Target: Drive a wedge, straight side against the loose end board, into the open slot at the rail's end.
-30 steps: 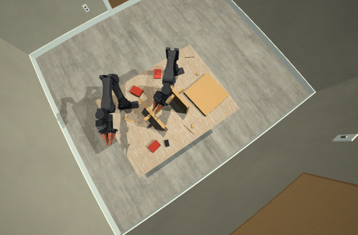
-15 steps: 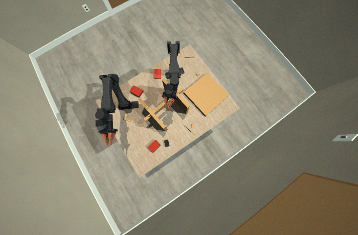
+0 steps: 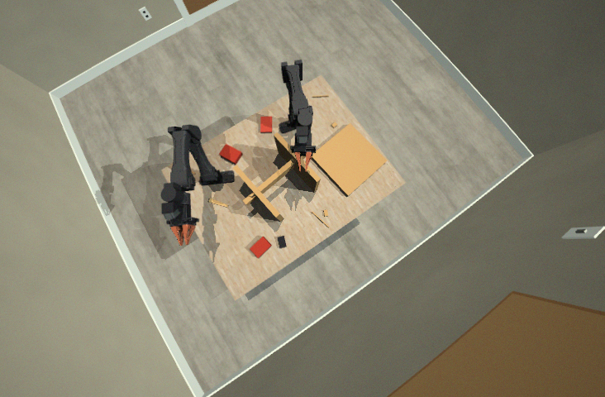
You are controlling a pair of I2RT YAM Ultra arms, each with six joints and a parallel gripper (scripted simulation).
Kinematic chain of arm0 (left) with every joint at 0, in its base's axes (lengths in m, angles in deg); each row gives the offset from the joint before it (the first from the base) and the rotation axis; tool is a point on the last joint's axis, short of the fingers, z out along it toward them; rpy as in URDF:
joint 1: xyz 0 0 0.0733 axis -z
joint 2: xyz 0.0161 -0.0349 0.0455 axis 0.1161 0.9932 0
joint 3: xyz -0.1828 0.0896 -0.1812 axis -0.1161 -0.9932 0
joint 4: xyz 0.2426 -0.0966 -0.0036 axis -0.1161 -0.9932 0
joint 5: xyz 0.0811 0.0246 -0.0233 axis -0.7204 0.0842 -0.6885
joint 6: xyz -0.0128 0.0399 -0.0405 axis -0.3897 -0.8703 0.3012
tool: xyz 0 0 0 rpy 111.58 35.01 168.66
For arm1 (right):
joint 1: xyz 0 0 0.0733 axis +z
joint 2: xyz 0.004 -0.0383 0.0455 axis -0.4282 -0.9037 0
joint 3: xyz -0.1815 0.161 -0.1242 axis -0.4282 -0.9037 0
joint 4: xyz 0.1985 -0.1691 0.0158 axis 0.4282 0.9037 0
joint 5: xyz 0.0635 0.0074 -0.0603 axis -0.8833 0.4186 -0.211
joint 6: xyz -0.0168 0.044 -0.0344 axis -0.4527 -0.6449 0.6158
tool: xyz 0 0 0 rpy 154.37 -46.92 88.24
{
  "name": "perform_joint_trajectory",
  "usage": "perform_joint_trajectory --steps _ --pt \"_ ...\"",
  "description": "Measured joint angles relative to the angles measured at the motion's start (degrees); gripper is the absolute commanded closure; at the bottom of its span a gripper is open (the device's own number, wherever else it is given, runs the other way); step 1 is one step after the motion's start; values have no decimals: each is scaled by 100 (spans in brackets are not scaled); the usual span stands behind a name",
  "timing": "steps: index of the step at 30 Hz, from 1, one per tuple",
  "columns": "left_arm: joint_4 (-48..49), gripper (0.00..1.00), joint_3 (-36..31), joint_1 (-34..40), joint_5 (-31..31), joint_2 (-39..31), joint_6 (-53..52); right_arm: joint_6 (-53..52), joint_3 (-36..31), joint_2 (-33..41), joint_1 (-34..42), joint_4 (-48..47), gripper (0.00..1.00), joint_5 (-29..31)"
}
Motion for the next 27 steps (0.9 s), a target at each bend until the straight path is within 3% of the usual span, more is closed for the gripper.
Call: perform_joint_trajectory --steps 21,22,27 --pt "927 79 -1740 -1115 -1121 -1556 490 0 0 0 0 0 78 0" --pt "933 79 -1740 -1123 -1126 -1567 494 0 0 0 0 0 100 0" --pt "973 79 -1738 -1132 -1119 -1606 494 0 0 0 0 0 100 0"
